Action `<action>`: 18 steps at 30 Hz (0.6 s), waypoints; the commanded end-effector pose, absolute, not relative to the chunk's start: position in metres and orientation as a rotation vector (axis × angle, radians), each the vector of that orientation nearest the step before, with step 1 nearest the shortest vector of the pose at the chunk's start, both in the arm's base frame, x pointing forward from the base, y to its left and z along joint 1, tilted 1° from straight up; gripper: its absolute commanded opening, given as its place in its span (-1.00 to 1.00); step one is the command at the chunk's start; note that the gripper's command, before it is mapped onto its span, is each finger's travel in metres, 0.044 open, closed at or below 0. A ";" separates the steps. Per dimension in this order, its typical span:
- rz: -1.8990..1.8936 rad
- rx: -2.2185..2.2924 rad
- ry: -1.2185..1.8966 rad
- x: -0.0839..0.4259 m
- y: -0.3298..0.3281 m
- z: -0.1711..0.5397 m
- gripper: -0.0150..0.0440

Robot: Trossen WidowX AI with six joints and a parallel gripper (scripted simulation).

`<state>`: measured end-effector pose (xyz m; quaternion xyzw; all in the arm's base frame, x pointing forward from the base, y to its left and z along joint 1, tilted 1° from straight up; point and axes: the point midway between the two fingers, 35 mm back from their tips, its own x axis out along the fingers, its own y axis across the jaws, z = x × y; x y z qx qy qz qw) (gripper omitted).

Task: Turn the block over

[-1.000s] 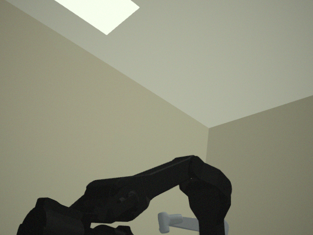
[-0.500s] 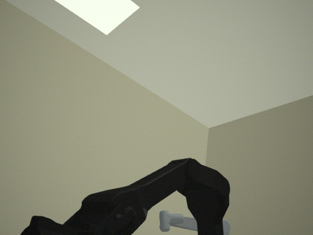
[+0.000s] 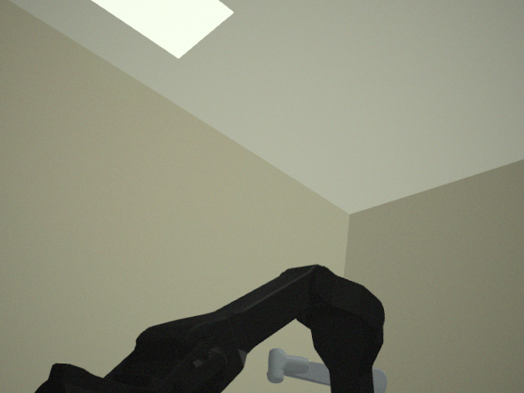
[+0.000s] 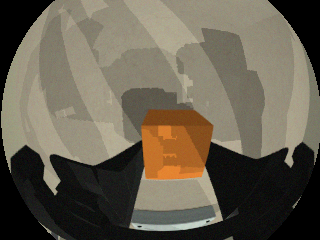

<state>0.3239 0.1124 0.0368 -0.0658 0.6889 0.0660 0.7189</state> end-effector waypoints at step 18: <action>0.151 -0.149 1.526 0.323 0.112 0.066 -0.49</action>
